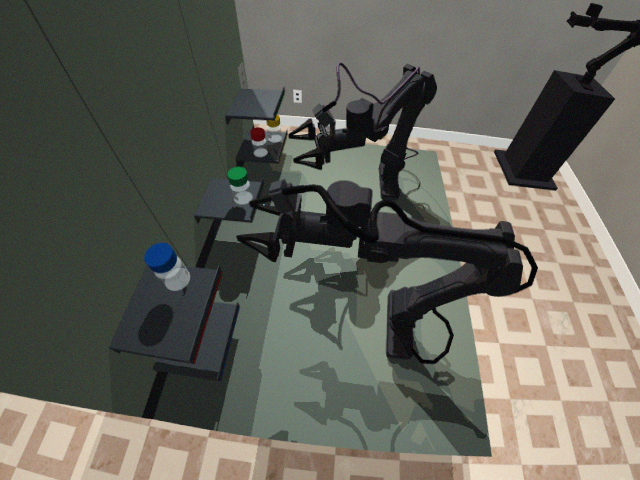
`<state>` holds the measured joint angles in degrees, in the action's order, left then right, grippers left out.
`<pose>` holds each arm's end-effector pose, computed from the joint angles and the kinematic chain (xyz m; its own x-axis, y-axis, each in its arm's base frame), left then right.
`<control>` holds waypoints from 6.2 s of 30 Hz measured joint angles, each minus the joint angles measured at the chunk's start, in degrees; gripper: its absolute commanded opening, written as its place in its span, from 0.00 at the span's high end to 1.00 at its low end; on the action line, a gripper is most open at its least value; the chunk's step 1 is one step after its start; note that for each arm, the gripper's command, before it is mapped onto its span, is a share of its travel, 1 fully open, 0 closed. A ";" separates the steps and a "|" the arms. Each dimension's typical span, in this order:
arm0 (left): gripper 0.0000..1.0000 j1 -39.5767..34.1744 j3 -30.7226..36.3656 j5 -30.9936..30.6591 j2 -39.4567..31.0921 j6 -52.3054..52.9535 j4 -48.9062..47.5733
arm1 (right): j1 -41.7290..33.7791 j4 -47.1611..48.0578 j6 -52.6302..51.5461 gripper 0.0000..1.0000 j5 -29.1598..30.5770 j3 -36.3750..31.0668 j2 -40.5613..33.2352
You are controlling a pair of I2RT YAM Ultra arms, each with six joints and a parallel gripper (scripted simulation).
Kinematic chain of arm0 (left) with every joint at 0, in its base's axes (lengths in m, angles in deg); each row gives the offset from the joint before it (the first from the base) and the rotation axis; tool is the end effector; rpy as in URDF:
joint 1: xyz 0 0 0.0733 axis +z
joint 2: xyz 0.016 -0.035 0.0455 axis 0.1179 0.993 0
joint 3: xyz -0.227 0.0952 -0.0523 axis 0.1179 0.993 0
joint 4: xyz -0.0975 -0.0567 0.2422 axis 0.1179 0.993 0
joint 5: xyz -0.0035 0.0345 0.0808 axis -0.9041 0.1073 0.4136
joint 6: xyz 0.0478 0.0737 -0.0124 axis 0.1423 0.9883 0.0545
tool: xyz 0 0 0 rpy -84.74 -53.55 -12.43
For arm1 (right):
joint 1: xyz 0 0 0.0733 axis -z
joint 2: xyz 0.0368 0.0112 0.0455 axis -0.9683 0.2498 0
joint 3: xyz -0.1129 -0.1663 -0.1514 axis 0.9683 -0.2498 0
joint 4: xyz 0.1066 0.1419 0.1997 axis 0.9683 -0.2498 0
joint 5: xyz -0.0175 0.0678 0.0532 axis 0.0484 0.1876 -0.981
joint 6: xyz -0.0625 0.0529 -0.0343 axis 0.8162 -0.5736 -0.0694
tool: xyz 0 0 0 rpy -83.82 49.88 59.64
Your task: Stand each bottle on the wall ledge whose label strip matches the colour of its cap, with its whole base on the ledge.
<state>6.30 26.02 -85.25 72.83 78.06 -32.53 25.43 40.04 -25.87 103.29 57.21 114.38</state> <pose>0.3028 0.0003 0.3791 -0.0131 -0.0012 -0.9999 -0.0148 0.9999 -0.0010 0.2590 0.2421 0.3098 -0.0490 -0.1404 -0.9889 -0.2783 0.9528 -0.1215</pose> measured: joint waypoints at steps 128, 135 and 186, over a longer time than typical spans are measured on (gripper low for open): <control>0.00 37.35 23.32 -27.39 -7.26 2.10 2.25 | 10.43 19.37 -3.52 0.94 -10.47 21.29 36.33; 0.00 37.35 23.32 -27.39 -7.26 2.10 2.25 | 10.43 19.17 -3.52 0.50 -10.47 21.38 36.33; 0.00 37.35 23.32 -27.39 -7.26 2.10 2.25 | 4.02 1.92 -3.63 0.50 -7.63 21.99 16.55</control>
<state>43.65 49.34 -112.63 65.57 80.16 -30.28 29.45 41.96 -29.49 95.66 79.20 130.92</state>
